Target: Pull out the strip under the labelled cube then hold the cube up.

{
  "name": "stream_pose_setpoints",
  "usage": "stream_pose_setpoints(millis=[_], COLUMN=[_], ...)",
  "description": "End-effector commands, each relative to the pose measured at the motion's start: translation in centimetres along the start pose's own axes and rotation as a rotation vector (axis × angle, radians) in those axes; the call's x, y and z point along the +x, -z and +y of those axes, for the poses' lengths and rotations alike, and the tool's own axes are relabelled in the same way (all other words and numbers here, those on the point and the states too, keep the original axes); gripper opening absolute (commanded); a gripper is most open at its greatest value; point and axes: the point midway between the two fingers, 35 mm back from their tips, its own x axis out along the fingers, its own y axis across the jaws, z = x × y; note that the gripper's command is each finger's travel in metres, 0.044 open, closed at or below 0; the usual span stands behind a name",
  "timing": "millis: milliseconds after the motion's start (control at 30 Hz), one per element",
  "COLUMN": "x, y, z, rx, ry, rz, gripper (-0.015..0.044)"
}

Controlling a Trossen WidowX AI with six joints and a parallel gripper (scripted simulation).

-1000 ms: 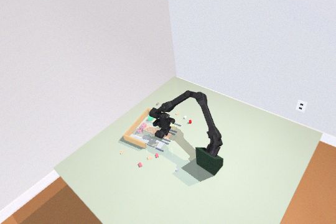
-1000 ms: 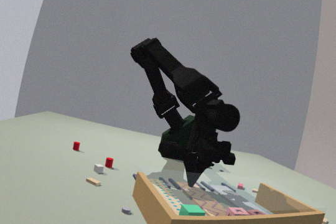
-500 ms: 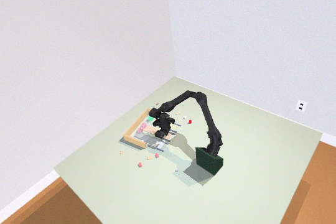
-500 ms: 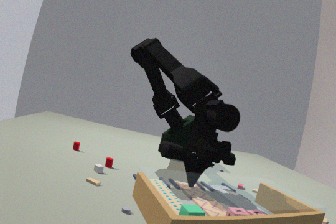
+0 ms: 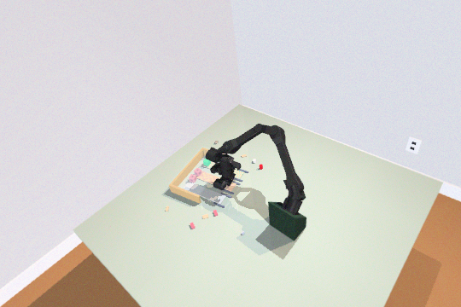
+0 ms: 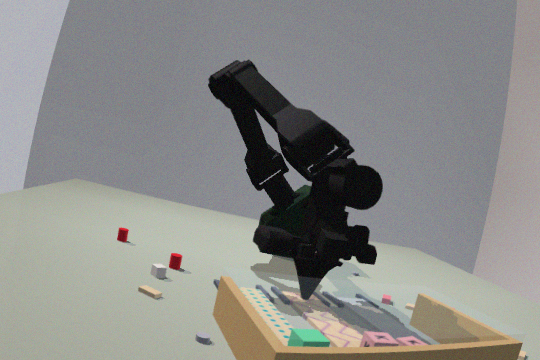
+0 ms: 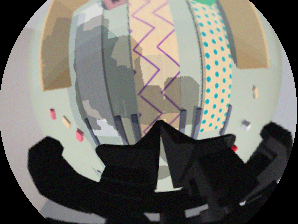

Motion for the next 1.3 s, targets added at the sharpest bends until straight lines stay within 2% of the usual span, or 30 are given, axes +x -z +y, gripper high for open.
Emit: stream_pose_setpoints(millis=[0,1267], x=[0.4,0.6], y=[1.2,6.9], z=[0.0,0.0], rx=[-0.010,-0.012], ry=[0.004,0.004], rz=[0.014,0.017], gripper=[0.0000,0.0000])
